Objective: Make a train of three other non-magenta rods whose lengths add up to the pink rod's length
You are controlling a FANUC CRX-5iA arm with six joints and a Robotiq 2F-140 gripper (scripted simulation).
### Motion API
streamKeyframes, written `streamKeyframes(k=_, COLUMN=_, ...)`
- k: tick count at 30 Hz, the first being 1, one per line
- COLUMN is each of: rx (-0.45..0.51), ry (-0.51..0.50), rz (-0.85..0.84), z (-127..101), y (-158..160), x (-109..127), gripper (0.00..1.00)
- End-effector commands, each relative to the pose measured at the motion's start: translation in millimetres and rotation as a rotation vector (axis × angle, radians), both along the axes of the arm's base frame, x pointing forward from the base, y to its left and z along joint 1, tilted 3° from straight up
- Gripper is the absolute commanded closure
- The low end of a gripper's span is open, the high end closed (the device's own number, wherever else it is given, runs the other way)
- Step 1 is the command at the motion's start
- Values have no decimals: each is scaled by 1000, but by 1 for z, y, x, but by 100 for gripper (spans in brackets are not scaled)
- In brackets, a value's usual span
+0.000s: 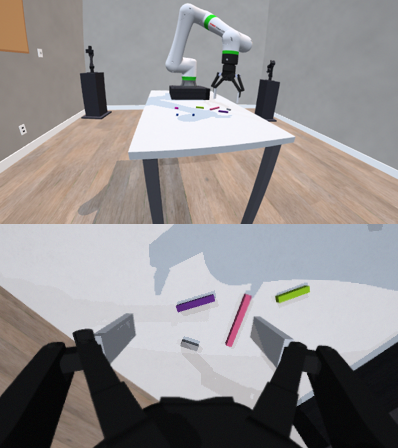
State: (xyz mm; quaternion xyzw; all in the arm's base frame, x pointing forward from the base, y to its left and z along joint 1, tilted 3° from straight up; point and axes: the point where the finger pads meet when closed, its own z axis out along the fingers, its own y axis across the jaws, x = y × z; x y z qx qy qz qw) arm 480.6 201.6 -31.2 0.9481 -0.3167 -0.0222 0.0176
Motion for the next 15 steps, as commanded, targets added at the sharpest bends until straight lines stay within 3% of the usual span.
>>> streamKeyframes(k=1, rx=0, ry=0, rz=0, z=0, y=0, x=0, gripper=0)
streamKeyframes(k=10, rx=0, ry=0, rz=7, z=0, y=-1, x=1, gripper=0)
streamKeyframes(k=15, rx=6, ry=1, rz=102, z=1, y=-9, x=7, gripper=0)
